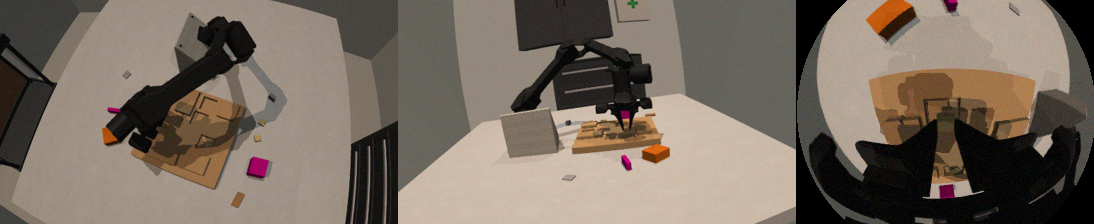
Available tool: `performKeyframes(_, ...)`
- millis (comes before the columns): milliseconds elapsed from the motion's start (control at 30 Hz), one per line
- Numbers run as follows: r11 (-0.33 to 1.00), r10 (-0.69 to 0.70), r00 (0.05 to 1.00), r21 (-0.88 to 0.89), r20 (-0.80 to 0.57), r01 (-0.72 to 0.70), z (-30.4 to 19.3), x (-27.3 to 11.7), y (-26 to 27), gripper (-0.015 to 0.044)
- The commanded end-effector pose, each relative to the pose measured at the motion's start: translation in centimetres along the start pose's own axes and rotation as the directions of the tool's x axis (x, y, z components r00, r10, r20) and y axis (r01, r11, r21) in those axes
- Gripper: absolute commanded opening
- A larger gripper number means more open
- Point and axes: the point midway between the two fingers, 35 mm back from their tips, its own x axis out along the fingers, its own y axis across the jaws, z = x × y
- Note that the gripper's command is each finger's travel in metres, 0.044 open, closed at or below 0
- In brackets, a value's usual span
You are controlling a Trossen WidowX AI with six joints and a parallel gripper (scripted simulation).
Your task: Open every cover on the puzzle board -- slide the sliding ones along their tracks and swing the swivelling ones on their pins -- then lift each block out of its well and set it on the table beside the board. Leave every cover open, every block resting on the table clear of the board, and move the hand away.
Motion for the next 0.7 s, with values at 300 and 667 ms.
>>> performKeyframes(300,1.000,0.006,1.000,-0.005,0.005,-0.006,0.1,-1.9,0.1,0.0080)
performKeyframes(667,1.000,0.006,1.000,-0.005,0.006,-0.006,0.1,-4.6,0.1,0.0080)
